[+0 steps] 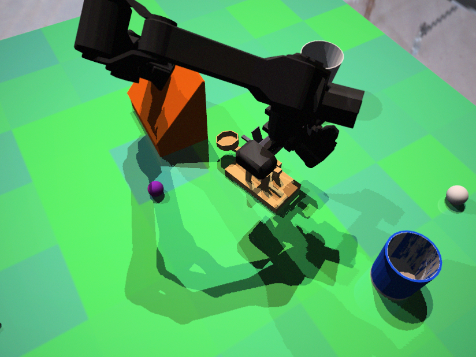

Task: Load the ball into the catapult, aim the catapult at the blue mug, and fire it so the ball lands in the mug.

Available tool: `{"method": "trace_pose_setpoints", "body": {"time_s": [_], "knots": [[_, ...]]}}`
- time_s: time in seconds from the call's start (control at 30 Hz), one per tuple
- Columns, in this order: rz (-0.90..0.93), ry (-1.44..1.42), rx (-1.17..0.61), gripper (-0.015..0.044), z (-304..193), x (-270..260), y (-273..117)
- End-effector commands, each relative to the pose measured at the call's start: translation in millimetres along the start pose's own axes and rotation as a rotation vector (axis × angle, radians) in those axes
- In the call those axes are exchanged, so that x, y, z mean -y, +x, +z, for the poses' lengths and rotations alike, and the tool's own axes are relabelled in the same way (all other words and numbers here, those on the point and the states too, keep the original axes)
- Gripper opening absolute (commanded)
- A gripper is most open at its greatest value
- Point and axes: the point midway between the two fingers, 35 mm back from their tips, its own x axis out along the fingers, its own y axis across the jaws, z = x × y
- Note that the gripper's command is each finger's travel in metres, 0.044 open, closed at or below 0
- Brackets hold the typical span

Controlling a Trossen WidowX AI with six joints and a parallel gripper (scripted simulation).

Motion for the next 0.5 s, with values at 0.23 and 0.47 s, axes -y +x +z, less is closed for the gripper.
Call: {"method": "trace_pose_setpoints", "body": {"time_s": [0.23,0.47], "knots": [[0.003,0.005,0.028,0.044,1,0,-32],[-0.002,0.007,0.029,0.044,-1,0,7]]}}
